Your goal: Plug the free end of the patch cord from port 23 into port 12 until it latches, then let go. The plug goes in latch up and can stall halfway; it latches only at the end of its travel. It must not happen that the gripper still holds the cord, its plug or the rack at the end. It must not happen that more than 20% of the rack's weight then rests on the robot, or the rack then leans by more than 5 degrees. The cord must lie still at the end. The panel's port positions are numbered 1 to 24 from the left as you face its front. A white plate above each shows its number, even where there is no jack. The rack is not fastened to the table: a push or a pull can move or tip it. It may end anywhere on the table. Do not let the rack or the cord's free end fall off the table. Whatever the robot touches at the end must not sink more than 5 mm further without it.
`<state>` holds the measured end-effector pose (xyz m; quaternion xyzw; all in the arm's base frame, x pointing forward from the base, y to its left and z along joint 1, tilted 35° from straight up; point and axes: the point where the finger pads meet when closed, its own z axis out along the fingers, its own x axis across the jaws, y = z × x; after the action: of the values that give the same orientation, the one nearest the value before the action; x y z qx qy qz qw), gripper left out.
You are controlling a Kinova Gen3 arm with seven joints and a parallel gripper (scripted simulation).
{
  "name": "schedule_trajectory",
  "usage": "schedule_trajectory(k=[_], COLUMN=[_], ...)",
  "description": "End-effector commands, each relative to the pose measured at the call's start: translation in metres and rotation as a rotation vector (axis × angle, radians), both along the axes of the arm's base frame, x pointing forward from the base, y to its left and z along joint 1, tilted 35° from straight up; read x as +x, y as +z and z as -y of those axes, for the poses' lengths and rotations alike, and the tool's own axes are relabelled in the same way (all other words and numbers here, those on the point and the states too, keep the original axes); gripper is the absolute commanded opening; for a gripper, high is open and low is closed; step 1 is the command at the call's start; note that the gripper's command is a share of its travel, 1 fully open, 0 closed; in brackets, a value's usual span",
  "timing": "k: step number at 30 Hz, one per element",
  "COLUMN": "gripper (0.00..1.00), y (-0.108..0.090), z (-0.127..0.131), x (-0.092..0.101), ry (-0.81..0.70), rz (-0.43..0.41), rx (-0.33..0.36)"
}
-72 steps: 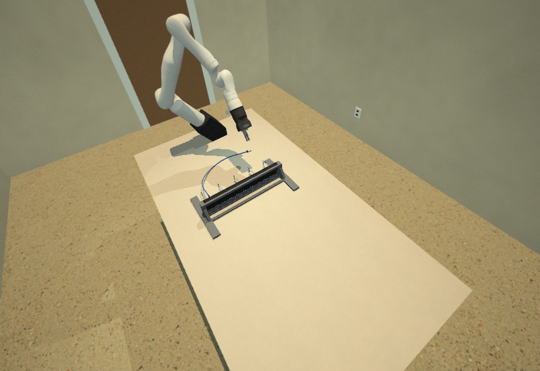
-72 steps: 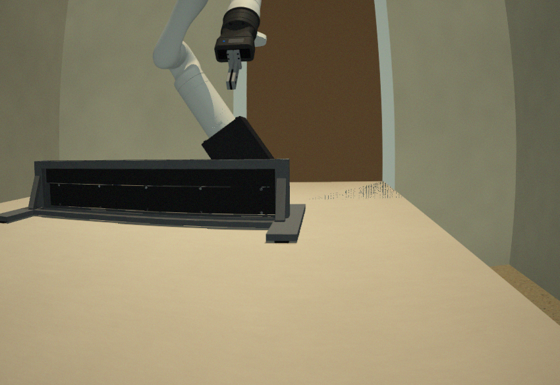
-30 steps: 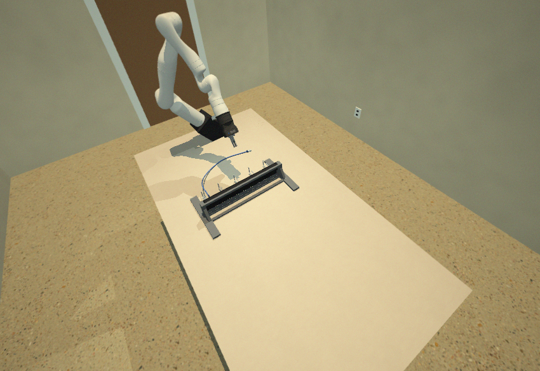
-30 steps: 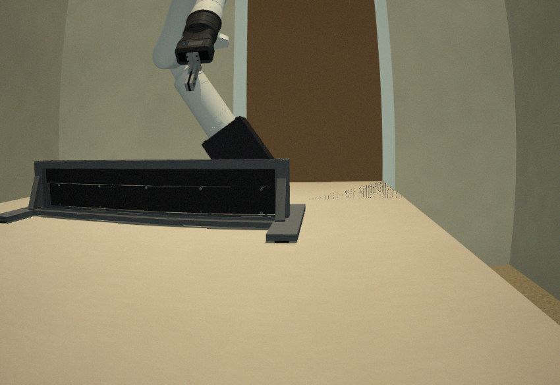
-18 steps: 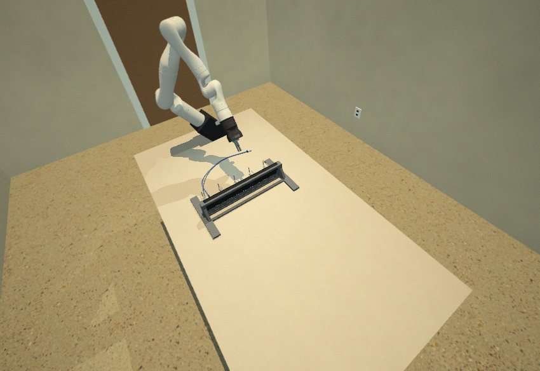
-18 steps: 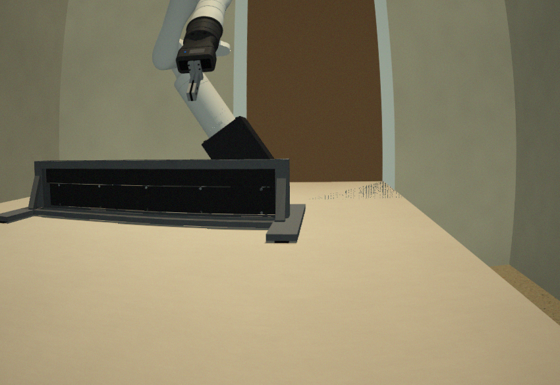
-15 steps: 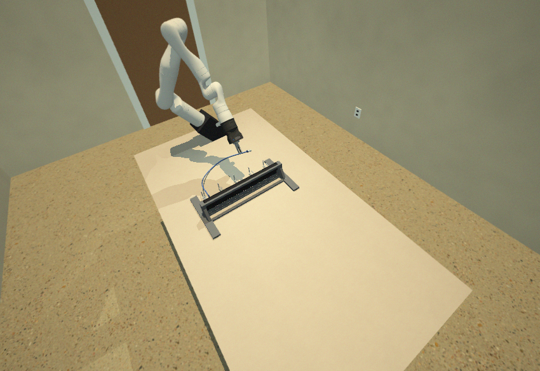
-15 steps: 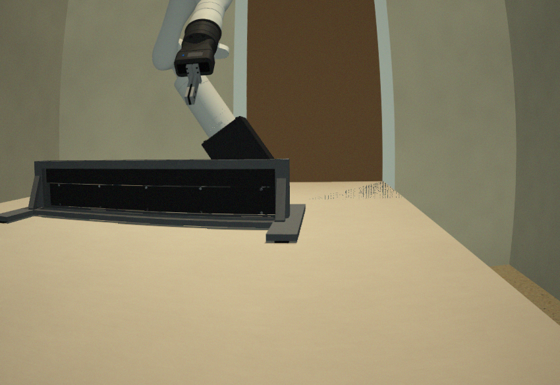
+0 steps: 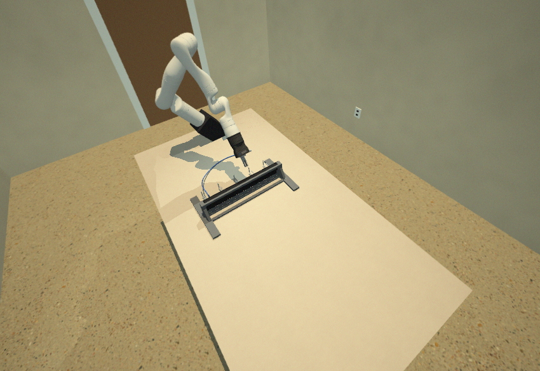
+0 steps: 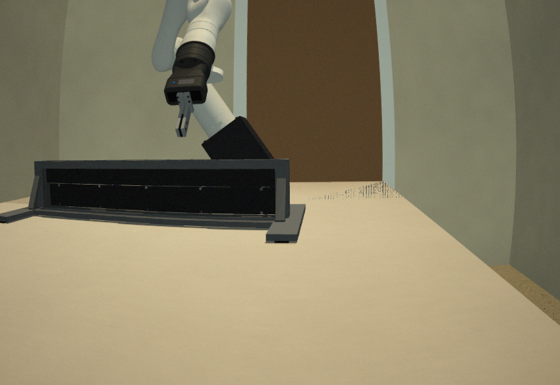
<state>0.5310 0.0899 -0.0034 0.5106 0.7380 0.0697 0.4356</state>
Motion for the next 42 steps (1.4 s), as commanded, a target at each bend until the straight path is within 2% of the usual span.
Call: schedule_trajectory(k=[1,42], gripper=[0.00,0.00], y=[-0.0055,-0.0109], z=[0.0123,0.0131], x=[0.0055,0.0088], ry=[-0.019,-0.021], rz=[0.005,0.005], rx=[-0.003,0.004])
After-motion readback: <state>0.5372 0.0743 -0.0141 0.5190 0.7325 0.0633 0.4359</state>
